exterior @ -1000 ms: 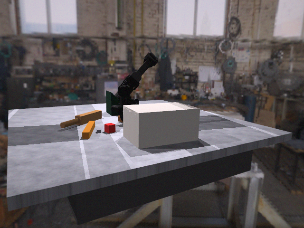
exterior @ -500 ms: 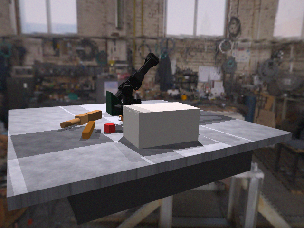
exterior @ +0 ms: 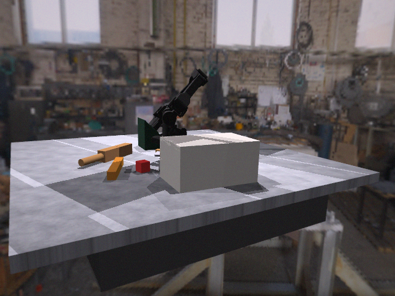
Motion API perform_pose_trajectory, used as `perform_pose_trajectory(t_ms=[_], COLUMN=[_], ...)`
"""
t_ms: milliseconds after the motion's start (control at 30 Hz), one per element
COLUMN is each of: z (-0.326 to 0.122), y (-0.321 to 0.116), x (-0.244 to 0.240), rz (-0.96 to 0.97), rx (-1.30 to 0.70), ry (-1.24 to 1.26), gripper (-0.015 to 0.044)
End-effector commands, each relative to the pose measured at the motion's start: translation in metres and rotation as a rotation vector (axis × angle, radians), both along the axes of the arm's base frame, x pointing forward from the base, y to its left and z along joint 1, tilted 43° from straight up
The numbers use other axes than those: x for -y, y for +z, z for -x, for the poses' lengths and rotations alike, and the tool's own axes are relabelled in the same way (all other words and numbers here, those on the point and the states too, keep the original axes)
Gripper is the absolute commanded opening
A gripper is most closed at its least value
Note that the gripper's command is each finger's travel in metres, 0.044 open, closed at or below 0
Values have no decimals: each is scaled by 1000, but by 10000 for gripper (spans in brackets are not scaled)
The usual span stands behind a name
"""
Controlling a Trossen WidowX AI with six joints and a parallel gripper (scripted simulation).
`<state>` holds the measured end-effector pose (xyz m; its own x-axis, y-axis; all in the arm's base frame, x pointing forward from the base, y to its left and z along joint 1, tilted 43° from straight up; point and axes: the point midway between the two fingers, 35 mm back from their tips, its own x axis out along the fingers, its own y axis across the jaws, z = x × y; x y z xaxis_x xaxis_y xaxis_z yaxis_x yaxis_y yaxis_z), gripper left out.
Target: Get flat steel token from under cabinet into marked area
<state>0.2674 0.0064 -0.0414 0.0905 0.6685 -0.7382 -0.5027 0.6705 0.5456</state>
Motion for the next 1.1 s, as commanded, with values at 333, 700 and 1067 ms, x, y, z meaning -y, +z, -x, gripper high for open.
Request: perform_pose_trajectory(t_ms=[333,700,1067], z=[2,3,4], y=[13,21,29], x=[-14,-23,-31], rz=[-13,-14,-15], rx=[4,4,4], ry=[-2,-2,-2], gripper=[0,0,0])
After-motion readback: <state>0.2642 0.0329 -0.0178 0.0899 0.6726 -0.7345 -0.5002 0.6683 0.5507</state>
